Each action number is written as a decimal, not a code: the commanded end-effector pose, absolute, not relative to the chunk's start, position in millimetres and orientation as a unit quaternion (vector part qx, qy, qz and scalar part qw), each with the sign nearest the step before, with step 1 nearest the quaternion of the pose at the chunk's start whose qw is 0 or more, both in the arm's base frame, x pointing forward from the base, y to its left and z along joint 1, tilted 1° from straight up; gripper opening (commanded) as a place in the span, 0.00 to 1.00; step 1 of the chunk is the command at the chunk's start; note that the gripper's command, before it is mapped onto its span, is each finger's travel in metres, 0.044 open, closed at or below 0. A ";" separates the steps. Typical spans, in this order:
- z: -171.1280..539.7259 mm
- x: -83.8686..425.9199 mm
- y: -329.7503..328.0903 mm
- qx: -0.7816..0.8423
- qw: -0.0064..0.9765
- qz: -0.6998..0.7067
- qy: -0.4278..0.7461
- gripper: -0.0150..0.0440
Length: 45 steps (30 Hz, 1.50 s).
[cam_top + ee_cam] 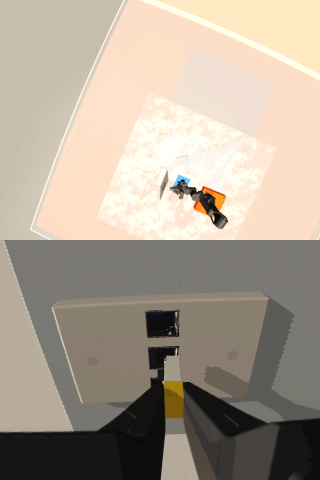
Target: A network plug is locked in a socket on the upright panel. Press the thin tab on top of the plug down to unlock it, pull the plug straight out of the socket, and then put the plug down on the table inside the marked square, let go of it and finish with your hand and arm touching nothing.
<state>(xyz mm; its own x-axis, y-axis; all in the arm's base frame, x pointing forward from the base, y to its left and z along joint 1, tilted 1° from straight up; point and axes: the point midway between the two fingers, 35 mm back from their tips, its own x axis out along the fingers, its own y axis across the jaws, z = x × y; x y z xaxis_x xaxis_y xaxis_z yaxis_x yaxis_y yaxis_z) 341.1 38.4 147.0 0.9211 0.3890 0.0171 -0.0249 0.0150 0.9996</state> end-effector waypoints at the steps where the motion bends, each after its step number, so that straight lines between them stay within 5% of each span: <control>1: 146.7 336.6 38.2 0.687 0.699 0.149 0.134 0.25; 45: 145.7 310.8 30.0 0.687 0.699 0.148 0.135 0.25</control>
<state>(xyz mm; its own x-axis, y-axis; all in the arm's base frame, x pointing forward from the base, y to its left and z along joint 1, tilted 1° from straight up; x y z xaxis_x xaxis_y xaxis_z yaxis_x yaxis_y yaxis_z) 314.5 30.0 146.7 0.9209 0.3893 0.0177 -0.0261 0.0164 0.9995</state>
